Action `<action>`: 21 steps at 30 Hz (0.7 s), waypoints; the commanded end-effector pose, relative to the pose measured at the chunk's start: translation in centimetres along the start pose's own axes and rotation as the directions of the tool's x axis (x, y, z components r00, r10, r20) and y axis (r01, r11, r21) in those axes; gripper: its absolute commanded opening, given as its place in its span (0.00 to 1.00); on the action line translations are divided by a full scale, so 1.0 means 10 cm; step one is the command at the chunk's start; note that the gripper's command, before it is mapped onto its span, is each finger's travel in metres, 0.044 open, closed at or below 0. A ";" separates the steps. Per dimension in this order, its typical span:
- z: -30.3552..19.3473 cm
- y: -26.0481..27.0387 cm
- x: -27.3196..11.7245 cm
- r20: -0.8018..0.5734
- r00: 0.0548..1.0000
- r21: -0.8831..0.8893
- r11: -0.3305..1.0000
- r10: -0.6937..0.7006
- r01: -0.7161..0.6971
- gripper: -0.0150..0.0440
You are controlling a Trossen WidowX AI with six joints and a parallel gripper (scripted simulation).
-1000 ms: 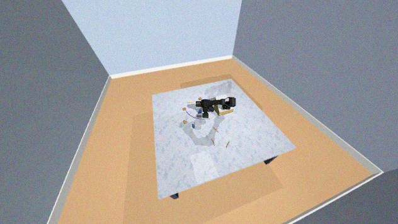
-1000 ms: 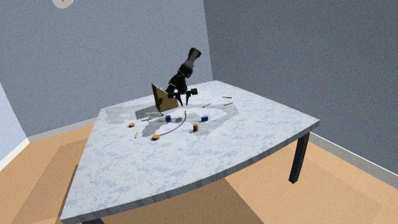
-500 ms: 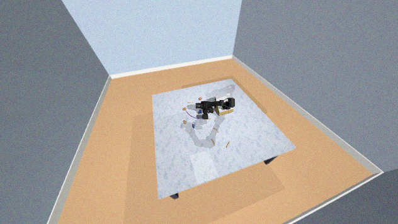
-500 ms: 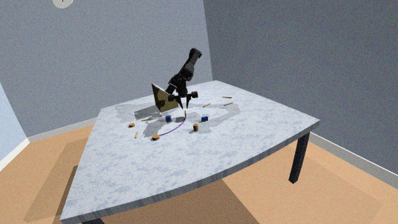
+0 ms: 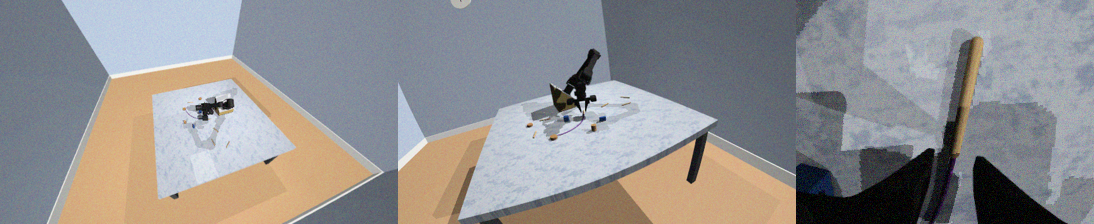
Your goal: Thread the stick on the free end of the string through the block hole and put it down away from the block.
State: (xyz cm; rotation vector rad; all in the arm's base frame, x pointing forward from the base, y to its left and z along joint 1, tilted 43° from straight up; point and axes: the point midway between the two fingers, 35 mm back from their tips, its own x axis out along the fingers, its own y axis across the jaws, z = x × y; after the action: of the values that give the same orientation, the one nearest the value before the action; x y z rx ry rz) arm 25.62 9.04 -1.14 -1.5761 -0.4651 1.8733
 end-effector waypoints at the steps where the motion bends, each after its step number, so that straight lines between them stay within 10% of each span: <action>1: 0.01 0.00 0.07 0.004 1.000 0.002 1.000 -0.004 0.004 0.46; 21: 0.02 0.00 0.14 0.005 1.000 -0.003 1.000 -0.001 0.001 0.25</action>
State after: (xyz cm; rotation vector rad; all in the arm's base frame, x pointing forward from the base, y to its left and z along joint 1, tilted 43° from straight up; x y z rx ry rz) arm 25.31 10.02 -2.14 -1.5730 -0.4715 1.8767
